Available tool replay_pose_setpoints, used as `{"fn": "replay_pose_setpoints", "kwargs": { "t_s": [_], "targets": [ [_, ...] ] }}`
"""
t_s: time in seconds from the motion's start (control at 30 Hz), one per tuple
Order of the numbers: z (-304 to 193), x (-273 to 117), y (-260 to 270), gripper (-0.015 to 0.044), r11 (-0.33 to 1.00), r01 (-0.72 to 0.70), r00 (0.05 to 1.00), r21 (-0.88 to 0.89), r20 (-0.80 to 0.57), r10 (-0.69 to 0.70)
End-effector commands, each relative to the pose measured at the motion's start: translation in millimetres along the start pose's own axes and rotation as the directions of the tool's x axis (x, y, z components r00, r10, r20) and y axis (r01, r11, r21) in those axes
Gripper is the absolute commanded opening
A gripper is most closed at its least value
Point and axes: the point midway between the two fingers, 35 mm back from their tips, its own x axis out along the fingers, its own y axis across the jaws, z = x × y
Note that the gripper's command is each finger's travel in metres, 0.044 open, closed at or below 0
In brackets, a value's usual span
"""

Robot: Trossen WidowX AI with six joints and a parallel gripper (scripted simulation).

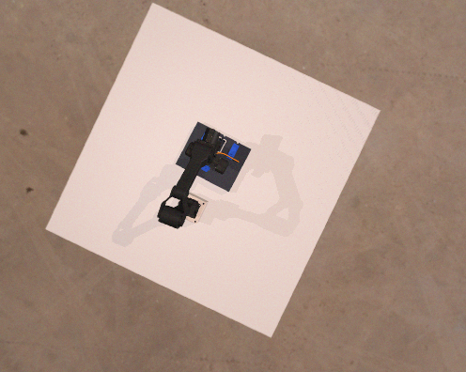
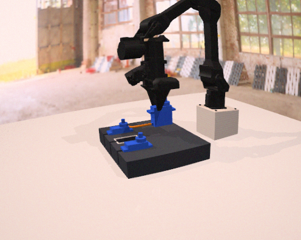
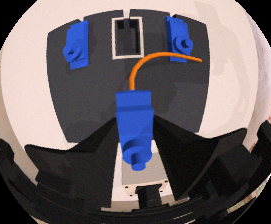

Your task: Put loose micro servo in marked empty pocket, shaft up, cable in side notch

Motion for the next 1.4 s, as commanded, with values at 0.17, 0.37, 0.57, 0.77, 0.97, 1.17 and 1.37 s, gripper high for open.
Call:
{"fn": "replay_pose_setpoints", "kwargs": {
  "t_s": [0.17,0.37,0.57,0.77,0.97,1.17,1.37],
  "targets": [
    [29.1,-2.9,1.1,0.0,1.0,-0.006,1.0,-0.009,0.011,0.006],
    [52.7,-3.6,1.3,0.0,1.0,-0.005,1.0,-0.009,0.013,0.006],
    [75.5,-4.3,1.5,0.0,1.0,-0.005,1.0,-0.009,0.015,0.006],
    [97.3,-4.8,1.6,0.0,1.0,-0.005,1.0,-0.009,0.017,0.006],
    [109.5,-4.9,1.7,0.0,1.0,-0.005,1.0,-0.009,0.018,0.006],
    [109.6,1.3,1.8,0.0,1.0,-0.005,1.0,-0.009,0.018,0.006],
    [109.5,11.0,1.9,0.0,1.0,-0.005,1.0,-0.009,0.018,0.006]
  ]
}}
